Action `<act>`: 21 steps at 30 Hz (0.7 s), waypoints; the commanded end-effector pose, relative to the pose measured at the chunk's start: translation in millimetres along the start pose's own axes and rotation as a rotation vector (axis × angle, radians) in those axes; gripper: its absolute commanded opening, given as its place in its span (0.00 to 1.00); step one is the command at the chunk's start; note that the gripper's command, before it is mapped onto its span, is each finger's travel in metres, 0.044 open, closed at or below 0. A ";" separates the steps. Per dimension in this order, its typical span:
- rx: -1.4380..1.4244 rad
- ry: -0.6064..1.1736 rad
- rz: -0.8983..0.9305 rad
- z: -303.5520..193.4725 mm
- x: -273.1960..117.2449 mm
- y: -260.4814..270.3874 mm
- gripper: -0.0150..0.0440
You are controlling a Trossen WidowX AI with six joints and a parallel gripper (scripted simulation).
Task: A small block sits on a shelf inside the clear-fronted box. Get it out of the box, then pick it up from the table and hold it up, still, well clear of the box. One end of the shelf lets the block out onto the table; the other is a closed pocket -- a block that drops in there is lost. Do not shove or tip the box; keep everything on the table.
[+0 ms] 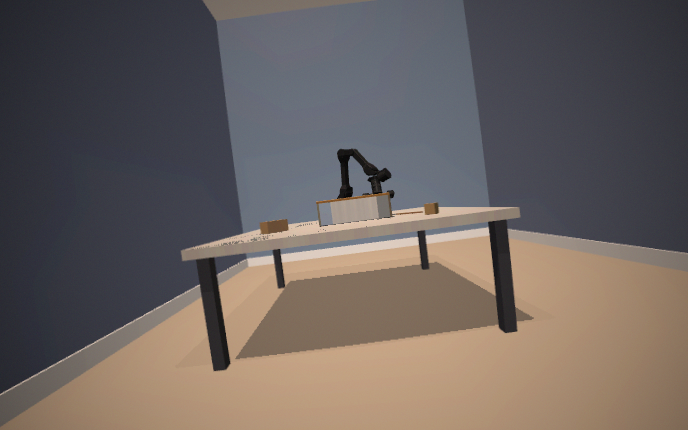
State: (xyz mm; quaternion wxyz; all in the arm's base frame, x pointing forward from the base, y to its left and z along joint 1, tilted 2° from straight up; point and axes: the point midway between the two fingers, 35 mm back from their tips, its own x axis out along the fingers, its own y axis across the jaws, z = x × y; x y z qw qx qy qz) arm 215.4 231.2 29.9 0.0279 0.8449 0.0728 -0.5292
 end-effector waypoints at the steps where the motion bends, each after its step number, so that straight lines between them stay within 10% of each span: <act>1: 0.005 0.006 -0.012 -9.9 -22.3 -0.9 0.25; 21: -0.208 0.013 -0.122 -28.8 -71.4 33.2 0.25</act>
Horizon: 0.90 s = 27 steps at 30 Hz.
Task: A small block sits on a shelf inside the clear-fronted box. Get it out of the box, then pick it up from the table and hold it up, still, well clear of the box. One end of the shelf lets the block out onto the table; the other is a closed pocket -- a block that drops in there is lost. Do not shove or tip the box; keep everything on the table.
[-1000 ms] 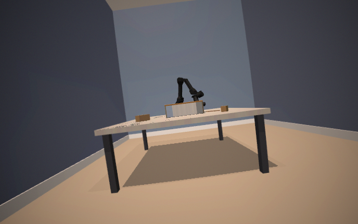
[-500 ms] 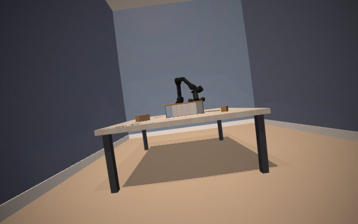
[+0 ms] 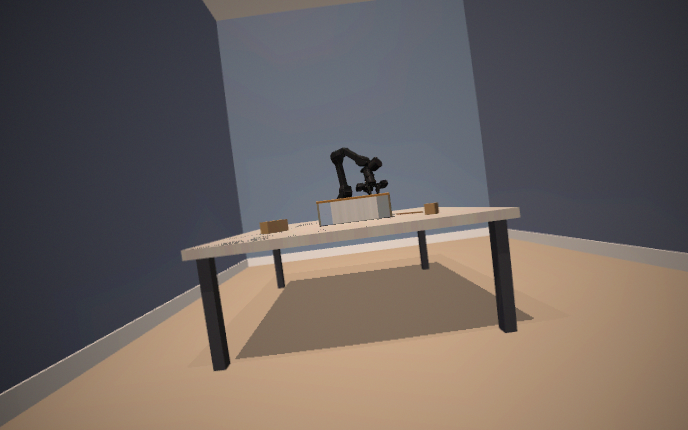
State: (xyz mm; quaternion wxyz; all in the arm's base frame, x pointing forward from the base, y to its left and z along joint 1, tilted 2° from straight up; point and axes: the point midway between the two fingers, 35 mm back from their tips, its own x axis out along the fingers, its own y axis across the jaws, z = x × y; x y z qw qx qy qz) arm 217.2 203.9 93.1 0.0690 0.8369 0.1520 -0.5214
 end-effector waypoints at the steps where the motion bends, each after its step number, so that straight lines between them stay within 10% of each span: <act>1: -0.069 0.012 -0.038 -2.1 -17.0 9.1 0.25; 27: -0.301 0.087 -0.129 1.4 -67.8 37.9 0.25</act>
